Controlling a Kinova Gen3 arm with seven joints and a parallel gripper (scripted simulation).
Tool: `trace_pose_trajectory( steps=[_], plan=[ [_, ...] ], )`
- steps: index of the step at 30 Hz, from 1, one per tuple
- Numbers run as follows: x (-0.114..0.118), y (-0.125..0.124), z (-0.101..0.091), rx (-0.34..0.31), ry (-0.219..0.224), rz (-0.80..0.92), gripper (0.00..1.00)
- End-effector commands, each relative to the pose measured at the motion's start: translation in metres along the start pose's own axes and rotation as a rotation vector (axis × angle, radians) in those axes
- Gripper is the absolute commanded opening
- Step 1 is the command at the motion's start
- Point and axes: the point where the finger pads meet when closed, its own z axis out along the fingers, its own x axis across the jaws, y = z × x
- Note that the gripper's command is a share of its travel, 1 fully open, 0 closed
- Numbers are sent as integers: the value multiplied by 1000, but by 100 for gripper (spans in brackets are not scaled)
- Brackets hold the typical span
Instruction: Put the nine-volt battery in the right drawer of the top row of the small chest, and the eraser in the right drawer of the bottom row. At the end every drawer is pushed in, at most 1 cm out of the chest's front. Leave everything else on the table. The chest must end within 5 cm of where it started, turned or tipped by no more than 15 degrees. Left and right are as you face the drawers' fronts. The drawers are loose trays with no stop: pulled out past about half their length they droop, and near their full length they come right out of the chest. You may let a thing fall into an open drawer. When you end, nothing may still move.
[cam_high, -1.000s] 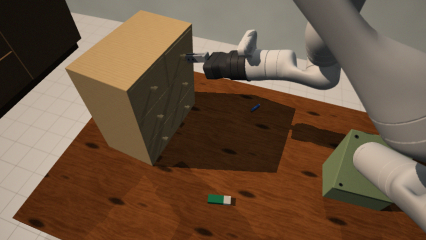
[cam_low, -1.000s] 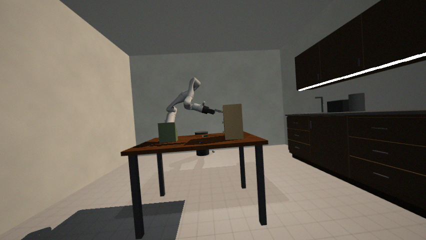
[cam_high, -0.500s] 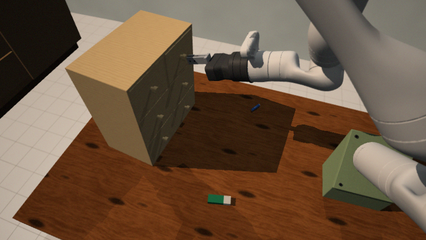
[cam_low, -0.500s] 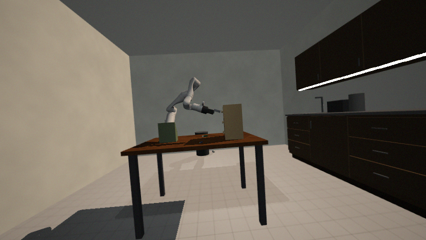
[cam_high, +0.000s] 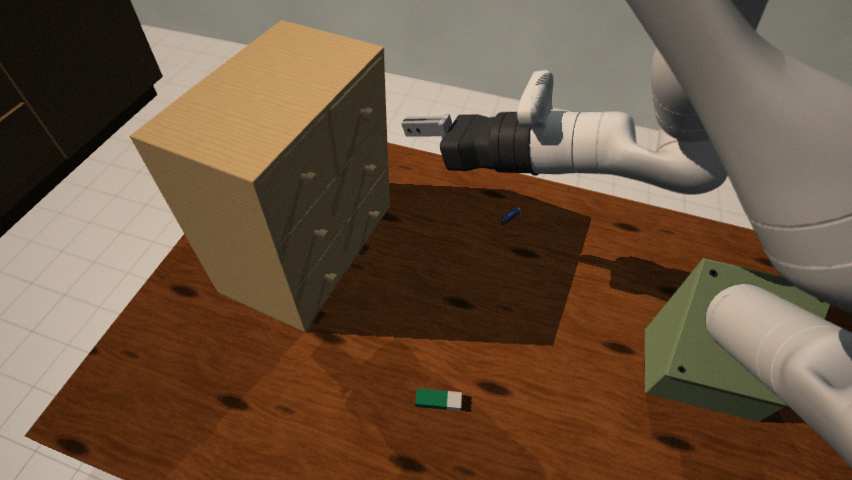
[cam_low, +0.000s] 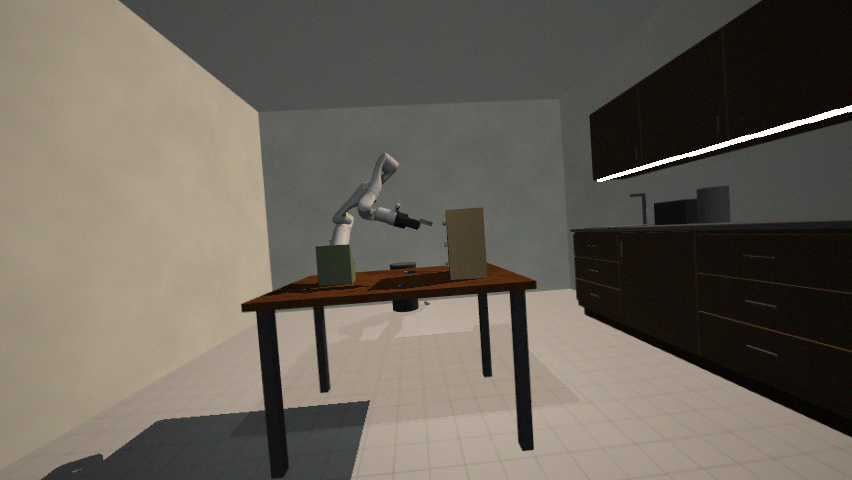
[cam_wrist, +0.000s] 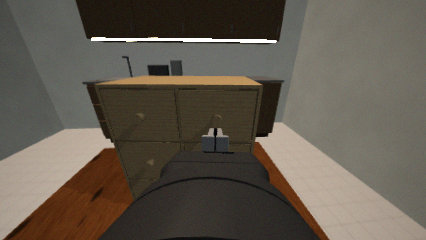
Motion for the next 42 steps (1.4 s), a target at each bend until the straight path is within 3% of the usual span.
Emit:
trace_pose_trajectory(
  steps=[1,10,15,31,42],
  plan=[
    [1,-1,-3,2,2,2,0],
    [1,-2,-44,2,2,2,0],
    [1,-2,-53,2,2,2,0],
    [0,-3,-55,-14,-2,3,0],
    [-1,-7,-62,-103,-5,3,0]
  ],
)
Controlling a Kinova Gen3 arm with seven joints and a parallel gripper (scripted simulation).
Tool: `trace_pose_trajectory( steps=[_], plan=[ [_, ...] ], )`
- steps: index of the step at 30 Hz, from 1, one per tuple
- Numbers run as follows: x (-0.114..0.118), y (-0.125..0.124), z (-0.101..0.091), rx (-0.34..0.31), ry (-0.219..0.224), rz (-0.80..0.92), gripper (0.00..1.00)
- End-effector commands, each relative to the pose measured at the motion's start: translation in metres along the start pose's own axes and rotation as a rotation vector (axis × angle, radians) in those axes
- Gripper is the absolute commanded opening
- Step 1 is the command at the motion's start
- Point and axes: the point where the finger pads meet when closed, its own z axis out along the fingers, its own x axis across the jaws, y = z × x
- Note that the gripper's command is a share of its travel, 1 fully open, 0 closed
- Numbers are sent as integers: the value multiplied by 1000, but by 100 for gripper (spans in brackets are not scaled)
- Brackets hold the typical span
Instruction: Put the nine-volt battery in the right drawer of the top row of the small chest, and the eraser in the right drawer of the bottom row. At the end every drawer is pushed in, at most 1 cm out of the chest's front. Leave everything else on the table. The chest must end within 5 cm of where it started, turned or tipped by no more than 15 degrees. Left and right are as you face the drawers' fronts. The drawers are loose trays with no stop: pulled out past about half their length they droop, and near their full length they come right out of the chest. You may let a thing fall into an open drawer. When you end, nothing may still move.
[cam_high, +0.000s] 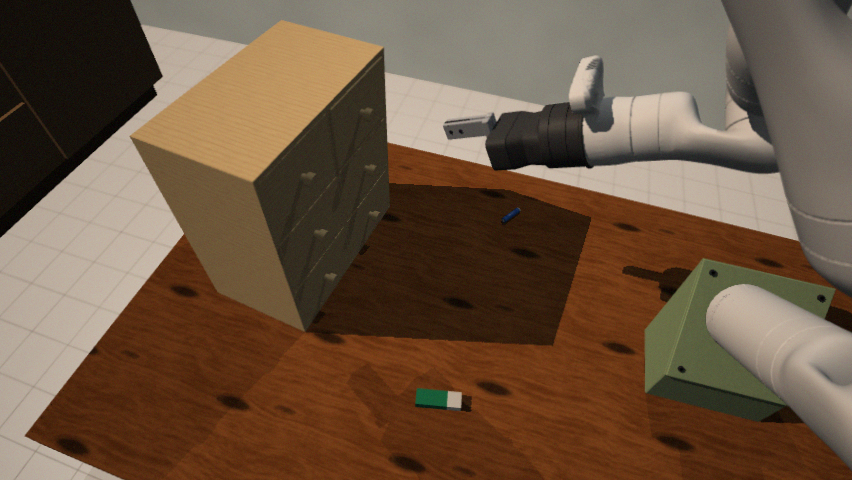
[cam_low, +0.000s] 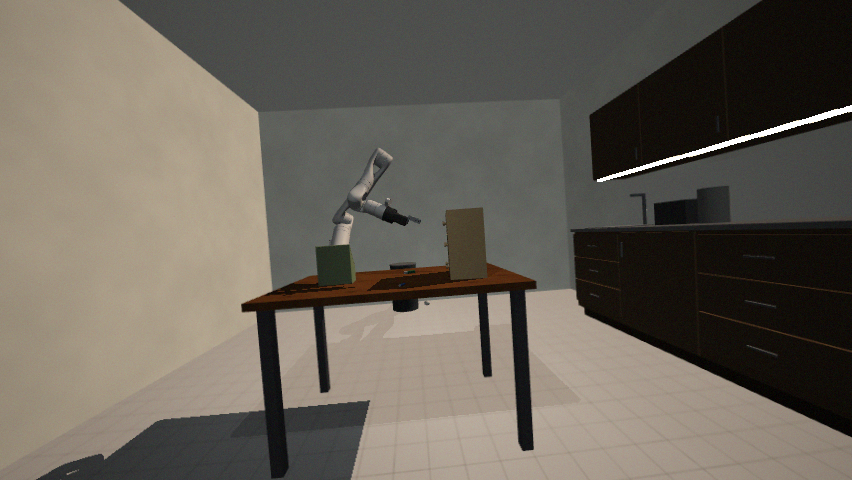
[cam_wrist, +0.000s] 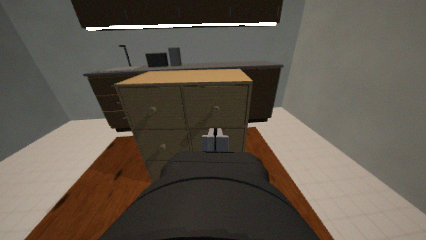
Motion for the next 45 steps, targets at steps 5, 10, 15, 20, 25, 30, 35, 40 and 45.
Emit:
trace_pose_trajectory(
  steps=[5,10,15,20,25,30,35,40,45],
  plan=[
    [-2,-14,-7,-39,6,-27,0],
    [-4,-17,-12,-110,-1,-25,0],
    [-3,-21,-20,-193,5,-26,0],
    [-3,-24,-26,-264,4,-25,0],
    [-3,-28,-32,-340,6,-26,0],
    [-2,-33,-42,-444,13,-25,0],
    [-3,-39,-52,-559,12,-25,0],
    [-3,-44,-58,-637,10,-25,0],
    [-4,-50,-71,-776,12,-24,0]
  ],
)
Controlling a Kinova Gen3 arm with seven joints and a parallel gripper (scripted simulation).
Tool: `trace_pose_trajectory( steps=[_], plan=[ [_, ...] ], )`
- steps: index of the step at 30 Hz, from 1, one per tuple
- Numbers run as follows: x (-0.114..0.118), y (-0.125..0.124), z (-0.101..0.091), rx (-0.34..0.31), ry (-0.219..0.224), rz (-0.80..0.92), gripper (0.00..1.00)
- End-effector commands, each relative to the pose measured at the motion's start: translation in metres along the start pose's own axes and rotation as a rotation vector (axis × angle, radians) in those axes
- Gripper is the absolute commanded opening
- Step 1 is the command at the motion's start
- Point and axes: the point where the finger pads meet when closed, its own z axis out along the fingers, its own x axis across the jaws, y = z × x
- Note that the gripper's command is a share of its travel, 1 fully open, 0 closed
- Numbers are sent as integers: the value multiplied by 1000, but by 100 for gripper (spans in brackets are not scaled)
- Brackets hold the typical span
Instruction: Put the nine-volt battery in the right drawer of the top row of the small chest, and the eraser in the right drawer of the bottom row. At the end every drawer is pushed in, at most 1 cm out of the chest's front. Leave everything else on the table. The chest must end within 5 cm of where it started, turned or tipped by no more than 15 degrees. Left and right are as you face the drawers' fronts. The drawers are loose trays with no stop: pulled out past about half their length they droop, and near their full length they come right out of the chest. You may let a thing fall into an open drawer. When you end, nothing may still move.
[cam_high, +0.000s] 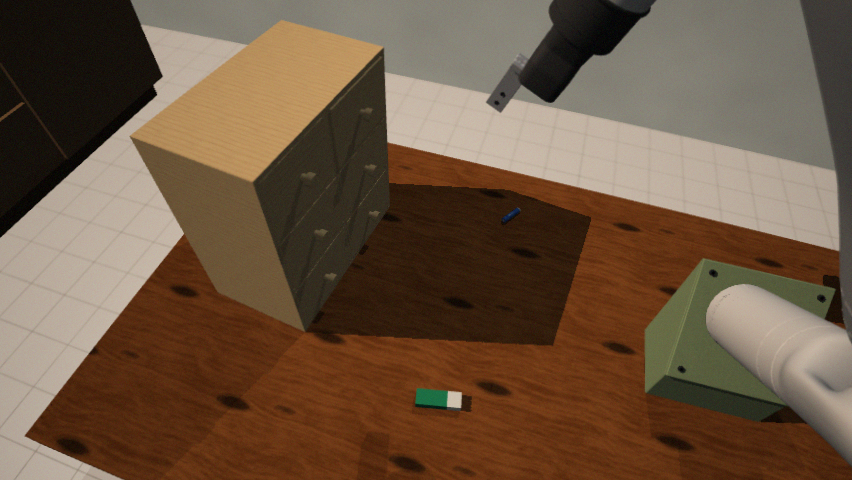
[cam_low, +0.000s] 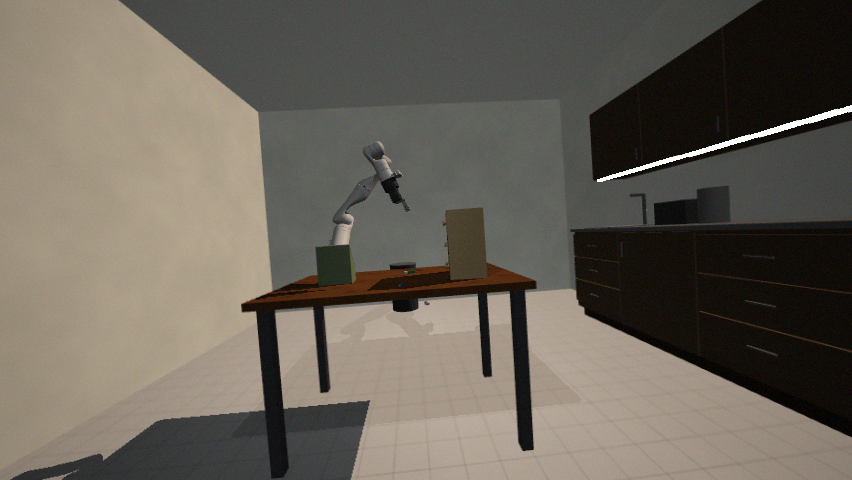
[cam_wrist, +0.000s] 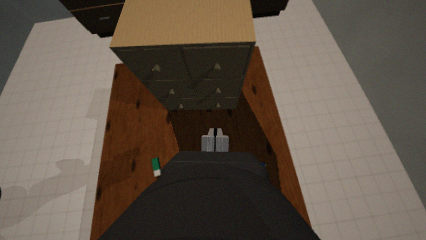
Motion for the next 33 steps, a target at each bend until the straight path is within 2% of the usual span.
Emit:
trace_pose_trajectory(
  steps=[1,8,10,17,24,33],
  plan=[
    [1,-9,-7,-65,8,-30,0],
    [1,-5,-23,-227,12,-28,0],
    [1,-5,-23,-227,12,-28,0],
    [2,-1,-33,-331,19,-23,0],
    [2,1,-38,-374,25,-18,0],
    [2,1,-38,-379,26,-17,0]
  ],
)
